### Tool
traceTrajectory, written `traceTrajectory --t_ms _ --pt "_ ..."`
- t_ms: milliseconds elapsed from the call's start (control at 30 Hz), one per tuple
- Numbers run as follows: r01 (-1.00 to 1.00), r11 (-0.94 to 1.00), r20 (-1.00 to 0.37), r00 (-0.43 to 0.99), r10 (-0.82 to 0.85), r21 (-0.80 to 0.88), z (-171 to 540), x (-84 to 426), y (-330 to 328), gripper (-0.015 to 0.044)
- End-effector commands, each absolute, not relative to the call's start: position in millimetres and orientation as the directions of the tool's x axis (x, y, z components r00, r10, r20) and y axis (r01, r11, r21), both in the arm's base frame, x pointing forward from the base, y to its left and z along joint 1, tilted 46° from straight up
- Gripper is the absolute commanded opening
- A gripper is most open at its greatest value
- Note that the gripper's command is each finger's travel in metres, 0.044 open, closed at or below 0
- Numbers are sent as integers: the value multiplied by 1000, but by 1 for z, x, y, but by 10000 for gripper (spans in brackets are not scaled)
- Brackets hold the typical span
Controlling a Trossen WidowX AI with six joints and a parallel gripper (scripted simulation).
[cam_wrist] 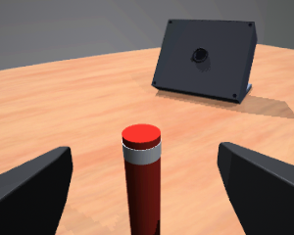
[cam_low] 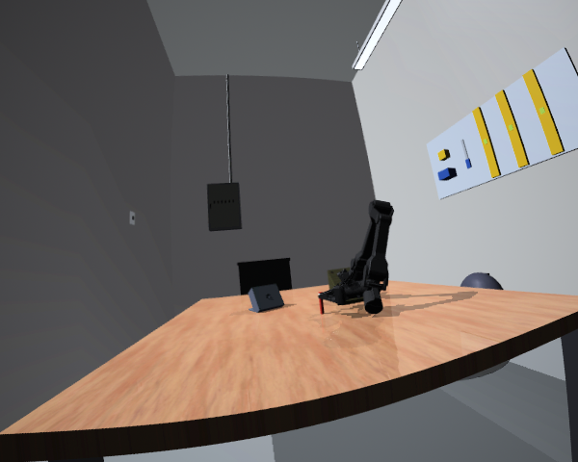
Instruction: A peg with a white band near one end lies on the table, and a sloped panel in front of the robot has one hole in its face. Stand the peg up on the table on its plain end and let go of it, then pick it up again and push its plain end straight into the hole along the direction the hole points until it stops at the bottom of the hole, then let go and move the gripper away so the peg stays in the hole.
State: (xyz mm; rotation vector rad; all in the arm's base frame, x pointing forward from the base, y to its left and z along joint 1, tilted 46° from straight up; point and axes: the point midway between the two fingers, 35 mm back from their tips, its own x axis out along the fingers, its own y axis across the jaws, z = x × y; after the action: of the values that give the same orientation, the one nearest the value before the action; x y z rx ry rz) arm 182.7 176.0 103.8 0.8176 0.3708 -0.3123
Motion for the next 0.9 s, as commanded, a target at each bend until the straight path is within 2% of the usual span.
traceTrajectory --t_ms 0,67,400,633,867 --pt "409 645 -436 891 -127 646 104 183 176 393" --pt "409 645 -436 891 -127 646 104 183 176 440" --pt "423 641 -450 883 -133 641 115 189 168 440" --pt "444 631 -474 870 -135 636 170 208 118 440" --pt "406 647 -432 893 -129 646 215 204 63 440"
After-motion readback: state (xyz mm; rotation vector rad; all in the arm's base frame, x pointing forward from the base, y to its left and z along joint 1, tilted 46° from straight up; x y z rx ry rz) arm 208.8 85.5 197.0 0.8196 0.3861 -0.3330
